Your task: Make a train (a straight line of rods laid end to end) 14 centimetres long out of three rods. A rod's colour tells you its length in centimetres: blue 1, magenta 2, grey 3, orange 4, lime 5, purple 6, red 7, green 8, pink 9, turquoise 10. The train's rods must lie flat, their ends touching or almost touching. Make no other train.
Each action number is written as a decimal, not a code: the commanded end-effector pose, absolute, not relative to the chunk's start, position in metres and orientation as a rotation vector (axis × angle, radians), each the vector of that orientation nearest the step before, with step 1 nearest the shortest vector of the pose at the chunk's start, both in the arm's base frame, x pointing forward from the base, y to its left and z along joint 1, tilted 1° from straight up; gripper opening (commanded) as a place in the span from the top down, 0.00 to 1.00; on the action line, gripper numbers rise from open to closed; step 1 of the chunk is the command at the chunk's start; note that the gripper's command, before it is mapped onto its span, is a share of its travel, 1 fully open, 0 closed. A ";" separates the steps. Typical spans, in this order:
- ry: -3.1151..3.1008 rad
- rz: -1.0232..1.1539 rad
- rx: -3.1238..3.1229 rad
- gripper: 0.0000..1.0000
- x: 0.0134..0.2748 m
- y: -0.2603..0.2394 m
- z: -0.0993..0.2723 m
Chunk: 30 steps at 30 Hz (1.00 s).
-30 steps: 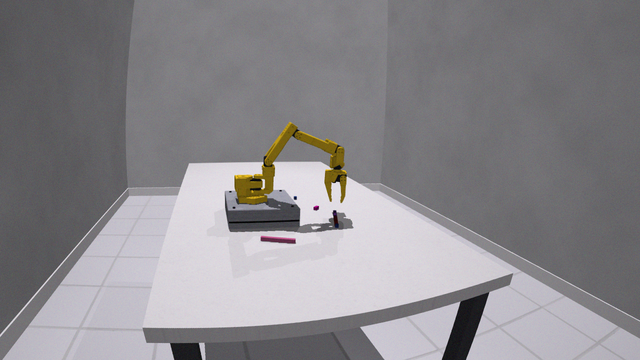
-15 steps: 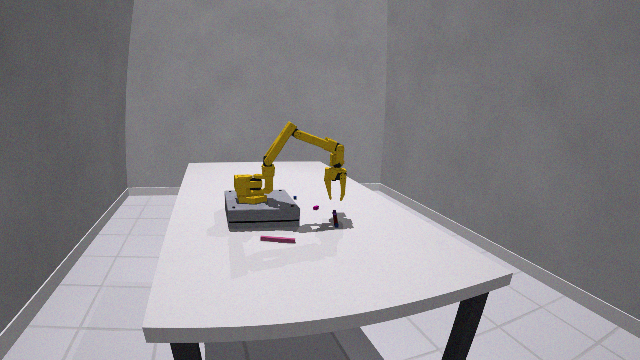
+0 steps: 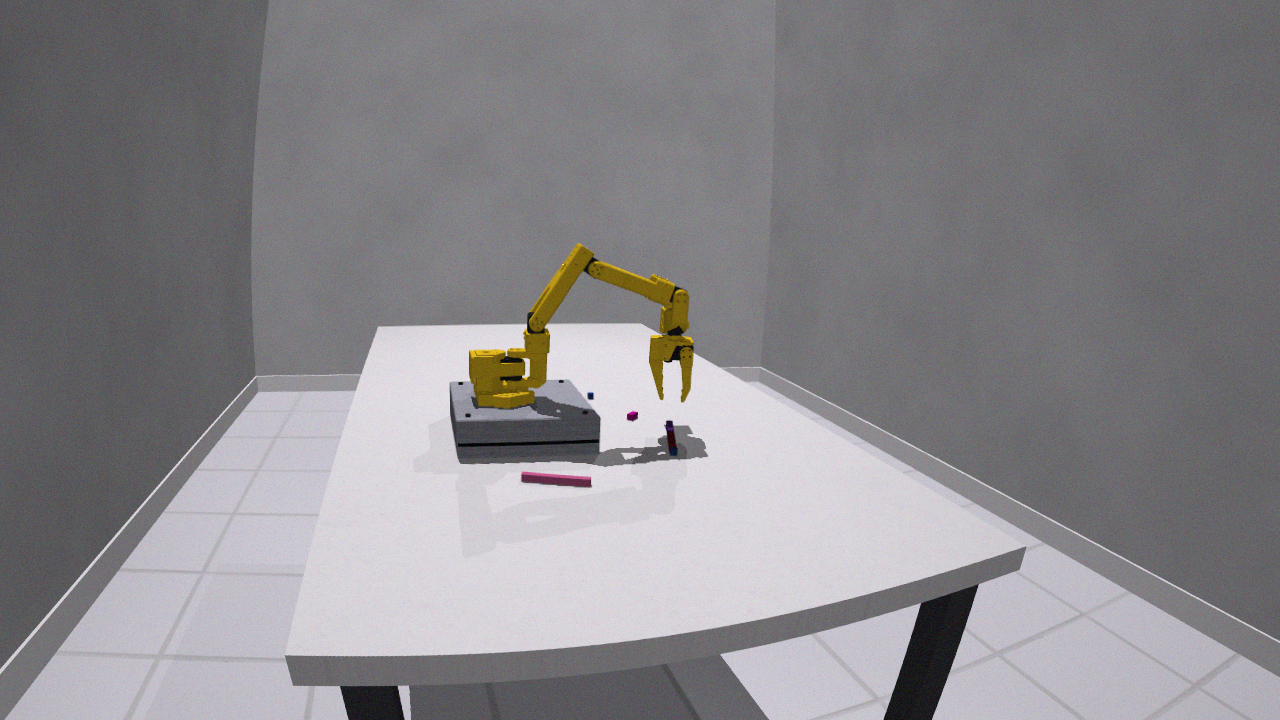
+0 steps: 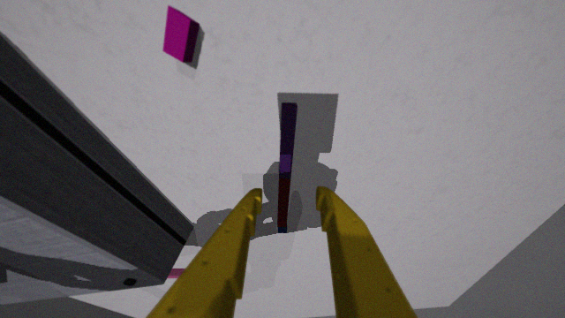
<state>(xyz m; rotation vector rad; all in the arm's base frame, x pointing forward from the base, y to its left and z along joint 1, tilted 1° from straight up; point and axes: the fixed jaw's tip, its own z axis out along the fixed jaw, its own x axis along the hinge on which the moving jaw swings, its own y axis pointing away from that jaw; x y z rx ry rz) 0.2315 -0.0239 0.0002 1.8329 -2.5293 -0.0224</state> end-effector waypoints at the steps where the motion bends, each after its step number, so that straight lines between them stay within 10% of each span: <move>1: -2.555 0.005 1.835 0.83 0.235 -0.024 0.007; 30: -3.133 0.107 1.017 0.83 0.200 -0.012 0.087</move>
